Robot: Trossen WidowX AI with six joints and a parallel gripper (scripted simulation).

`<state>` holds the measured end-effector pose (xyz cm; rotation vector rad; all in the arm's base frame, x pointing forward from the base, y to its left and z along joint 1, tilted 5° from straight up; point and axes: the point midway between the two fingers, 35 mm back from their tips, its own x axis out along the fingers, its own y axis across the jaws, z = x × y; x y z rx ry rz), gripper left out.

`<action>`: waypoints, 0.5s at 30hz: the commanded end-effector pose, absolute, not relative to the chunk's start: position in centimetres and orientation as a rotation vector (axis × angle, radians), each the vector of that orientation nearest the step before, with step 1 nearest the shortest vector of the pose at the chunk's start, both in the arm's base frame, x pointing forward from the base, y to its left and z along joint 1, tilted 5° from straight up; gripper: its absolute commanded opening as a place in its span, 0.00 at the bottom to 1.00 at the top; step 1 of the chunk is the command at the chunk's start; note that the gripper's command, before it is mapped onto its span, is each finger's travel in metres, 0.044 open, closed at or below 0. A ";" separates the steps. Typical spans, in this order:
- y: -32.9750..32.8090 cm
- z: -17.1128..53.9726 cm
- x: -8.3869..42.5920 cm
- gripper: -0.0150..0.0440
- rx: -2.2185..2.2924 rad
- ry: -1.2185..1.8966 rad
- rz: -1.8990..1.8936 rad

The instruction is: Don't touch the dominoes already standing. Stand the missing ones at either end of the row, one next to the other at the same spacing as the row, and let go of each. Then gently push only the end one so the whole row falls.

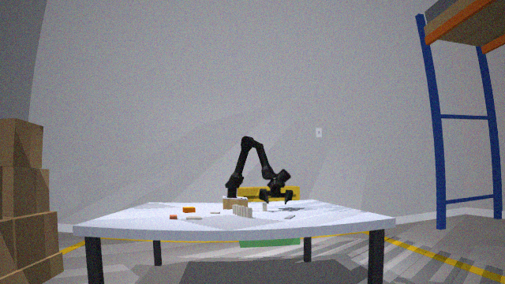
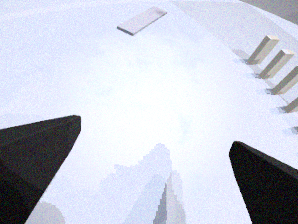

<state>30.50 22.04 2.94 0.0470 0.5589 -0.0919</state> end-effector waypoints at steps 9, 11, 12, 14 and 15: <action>17.8 7.6 28.1 1.00 0.265 1.294 -0.102; 17.6 7.8 27.7 1.00 0.269 1.319 -0.108; 17.5 7.9 27.5 1.00 0.271 1.333 -0.112; 17.2 8.1 27.1 1.00 0.276 1.362 -0.120; 17.1 8.2 26.8 1.00 0.279 1.377 -0.124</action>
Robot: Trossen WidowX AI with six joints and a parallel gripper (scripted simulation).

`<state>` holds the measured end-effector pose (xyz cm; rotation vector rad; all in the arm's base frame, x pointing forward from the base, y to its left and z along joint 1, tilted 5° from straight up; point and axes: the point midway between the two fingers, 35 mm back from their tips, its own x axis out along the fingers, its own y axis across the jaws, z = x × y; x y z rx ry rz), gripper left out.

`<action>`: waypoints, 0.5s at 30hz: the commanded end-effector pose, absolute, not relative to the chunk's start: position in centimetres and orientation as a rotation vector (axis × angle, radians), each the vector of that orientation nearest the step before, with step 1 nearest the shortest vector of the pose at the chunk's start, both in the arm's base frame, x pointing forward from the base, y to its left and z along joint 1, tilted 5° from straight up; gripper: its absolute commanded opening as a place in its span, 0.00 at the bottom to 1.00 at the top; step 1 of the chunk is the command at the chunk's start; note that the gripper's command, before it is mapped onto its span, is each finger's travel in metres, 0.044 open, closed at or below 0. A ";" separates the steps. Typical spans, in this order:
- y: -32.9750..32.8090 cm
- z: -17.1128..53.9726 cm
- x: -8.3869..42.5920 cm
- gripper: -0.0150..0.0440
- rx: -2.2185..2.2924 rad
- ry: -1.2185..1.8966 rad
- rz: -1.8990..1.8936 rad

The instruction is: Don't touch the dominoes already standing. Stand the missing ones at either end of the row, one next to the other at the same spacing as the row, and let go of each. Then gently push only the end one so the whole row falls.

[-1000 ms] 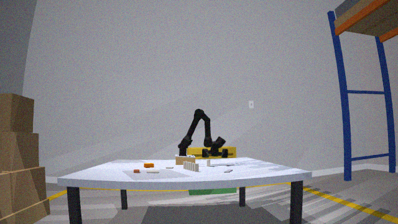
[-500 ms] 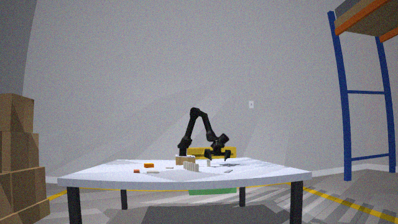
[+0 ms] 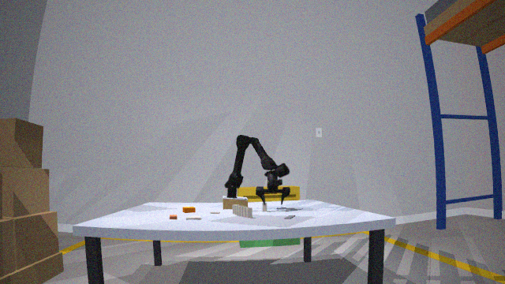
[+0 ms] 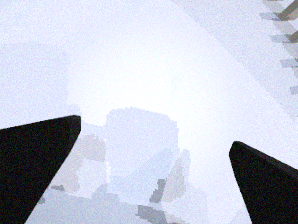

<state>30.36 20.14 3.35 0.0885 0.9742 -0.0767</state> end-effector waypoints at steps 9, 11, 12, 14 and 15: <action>15.8 9.5 24.5 1.00 0.314 1.522 -0.168; 15.8 9.5 24.5 1.00 0.314 1.522 -0.168; 15.8 9.5 24.5 1.00 0.314 1.522 -0.168; 15.8 9.5 24.5 1.00 0.314 1.522 -0.168; 15.8 9.5 24.4 1.00 0.314 1.522 -0.168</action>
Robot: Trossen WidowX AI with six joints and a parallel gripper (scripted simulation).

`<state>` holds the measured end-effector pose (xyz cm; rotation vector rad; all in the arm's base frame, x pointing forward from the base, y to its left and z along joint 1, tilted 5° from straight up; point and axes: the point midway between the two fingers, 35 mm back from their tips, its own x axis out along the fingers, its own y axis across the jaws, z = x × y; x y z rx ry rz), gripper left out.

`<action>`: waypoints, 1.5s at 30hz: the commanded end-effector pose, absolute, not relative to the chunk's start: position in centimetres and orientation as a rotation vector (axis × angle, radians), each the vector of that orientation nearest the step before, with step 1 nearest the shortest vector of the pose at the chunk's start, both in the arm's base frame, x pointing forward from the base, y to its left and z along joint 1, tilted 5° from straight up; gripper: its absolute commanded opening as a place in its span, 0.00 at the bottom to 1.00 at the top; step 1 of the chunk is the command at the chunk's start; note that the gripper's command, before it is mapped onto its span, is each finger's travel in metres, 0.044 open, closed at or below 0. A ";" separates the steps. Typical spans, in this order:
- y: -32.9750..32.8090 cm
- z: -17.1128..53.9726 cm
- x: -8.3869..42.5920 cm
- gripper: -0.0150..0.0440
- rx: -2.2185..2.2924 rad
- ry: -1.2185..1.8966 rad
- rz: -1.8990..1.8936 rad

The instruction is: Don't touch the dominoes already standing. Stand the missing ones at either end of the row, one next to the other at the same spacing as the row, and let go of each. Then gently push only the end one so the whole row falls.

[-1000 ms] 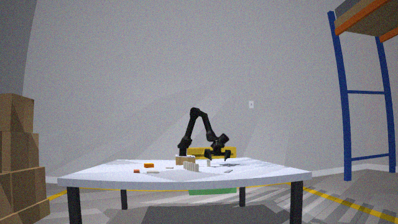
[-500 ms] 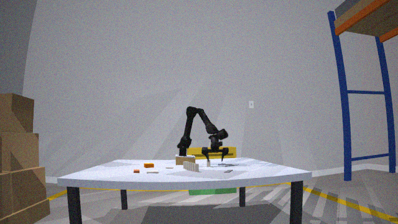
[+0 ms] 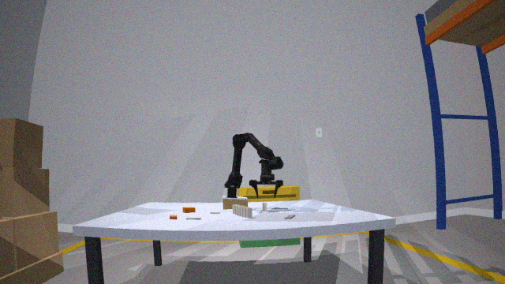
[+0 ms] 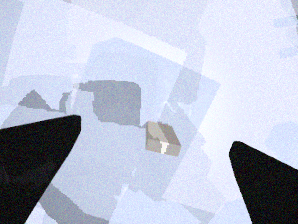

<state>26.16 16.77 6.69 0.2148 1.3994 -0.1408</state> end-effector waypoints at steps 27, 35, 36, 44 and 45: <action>16.4 2.2 24.8 1.00 0.314 1.522 -0.168; 16.5 1.5 24.8 0.91 0.314 1.522 -0.168; 16.5 1.5 24.8 0.87 0.314 1.522 -0.168; 16.5 1.5 24.8 0.51 0.314 1.522 -0.168; 16.5 1.5 24.8 0.47 0.314 1.522 -0.168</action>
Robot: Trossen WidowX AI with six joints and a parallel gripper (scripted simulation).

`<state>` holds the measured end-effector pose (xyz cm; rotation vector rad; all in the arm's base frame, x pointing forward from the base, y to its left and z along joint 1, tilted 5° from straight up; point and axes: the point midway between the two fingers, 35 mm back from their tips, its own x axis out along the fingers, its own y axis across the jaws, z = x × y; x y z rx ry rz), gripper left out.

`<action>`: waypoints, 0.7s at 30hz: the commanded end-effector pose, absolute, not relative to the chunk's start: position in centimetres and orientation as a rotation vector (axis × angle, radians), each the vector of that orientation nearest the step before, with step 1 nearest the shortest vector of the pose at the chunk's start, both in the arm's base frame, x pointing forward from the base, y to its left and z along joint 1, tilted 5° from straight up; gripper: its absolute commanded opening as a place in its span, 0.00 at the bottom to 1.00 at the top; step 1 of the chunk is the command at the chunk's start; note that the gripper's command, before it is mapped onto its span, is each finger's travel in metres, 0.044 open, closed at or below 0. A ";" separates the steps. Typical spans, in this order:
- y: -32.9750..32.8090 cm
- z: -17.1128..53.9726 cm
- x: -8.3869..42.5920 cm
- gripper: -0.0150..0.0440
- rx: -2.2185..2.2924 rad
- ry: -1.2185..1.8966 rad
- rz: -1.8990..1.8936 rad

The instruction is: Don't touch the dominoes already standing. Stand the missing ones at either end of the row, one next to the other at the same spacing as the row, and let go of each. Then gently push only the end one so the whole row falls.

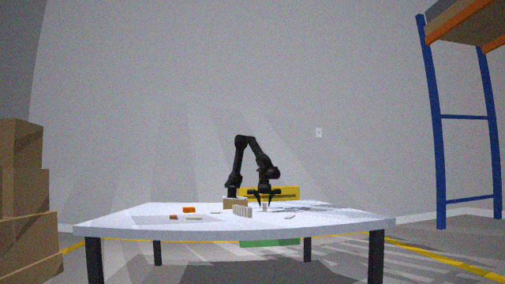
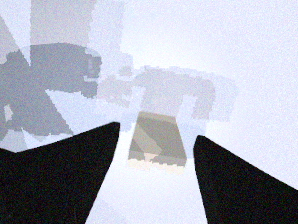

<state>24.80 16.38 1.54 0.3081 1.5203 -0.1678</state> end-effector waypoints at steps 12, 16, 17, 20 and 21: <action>16.5 2.5 25.0 0.44 0.313 1.522 -0.168; 16.2 9.0 25.2 0.44 0.311 1.520 -0.168; 16.1 10.6 25.1 0.44 0.310 1.520 -0.168; 15.6 13.5 24.6 0.44 0.309 1.520 -0.168; 15.4 14.4 24.4 0.44 0.309 1.520 -0.168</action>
